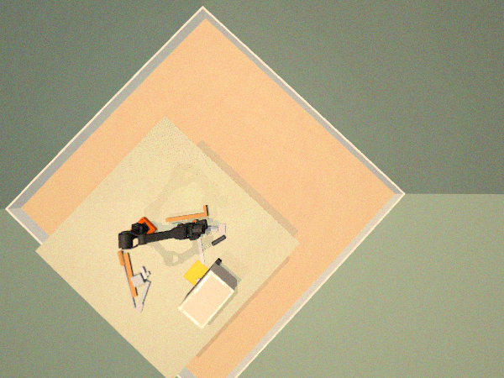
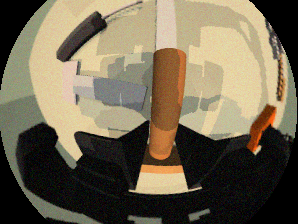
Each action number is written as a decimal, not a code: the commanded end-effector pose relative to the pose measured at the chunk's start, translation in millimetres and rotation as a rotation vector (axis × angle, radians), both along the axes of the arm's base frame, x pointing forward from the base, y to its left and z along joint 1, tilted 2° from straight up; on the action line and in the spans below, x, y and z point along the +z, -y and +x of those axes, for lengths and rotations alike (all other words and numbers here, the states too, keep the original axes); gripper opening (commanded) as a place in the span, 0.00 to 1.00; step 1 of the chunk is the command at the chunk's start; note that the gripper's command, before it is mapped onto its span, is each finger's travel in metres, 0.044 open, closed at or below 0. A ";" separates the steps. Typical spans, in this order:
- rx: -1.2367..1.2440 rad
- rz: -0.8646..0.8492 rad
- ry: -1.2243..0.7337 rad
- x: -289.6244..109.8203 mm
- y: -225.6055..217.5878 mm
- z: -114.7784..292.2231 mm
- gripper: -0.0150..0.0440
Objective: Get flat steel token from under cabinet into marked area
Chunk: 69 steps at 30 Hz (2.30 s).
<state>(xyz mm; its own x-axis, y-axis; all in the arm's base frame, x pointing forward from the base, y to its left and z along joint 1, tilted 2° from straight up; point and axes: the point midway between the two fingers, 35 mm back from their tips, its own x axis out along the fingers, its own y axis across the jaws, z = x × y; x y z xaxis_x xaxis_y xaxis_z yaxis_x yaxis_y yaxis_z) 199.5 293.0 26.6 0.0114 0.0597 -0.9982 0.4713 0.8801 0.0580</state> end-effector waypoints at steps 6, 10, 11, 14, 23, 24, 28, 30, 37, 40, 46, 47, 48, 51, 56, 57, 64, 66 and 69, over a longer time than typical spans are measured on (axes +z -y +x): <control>0.000 0.003 0.002 0.4 -0.8 0.6 0.34; 0.000 0.003 0.002 0.5 -0.8 0.6 0.25; 0.000 0.003 0.002 0.5 -0.5 1.1 0.25; -0.001 0.002 0.003 0.4 1.2 4.1 0.25; -0.005 -0.002 0.004 -0.1 8.9 17.4 0.25; -0.005 -0.002 0.004 -0.1 9.7 18.9 0.25; -0.006 -0.003 0.004 -0.3 13.3 25.1 0.25; -0.006 -0.003 0.005 -0.4 15.1 28.1 0.25; -0.007 -0.004 0.006 -0.7 21.3 38.8 0.25; -0.007 -0.005 0.006 -0.7 23.9 43.3 0.25; -0.007 -0.006 0.007 -0.9 29.1 52.3 0.25; -0.007 -0.006 0.007 -0.9 30.0 53.8 0.25; -0.007 -0.006 0.007 -0.9 30.8 55.3 0.25; -0.007 -0.006 0.008 -0.9 33.4 59.8 0.25; -0.007 -0.007 0.008 -0.9 37.7 67.3 0.25; -0.007 -0.007 0.009 -0.9 38.6 68.8 0.25; -0.007 -0.007 0.010 -0.9 44.9 79.9 0.25; -0.007 -0.008 0.010 -0.9 46.7 83.2 0.25; -0.007 -0.008 0.011 -0.8 49.4 88.2 0.25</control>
<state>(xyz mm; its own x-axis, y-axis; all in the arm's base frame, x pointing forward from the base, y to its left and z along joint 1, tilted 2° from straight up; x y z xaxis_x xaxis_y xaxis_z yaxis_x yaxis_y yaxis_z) 280.1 246.9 25.7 0.0171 0.0524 -0.9985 0.4773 0.8771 0.0542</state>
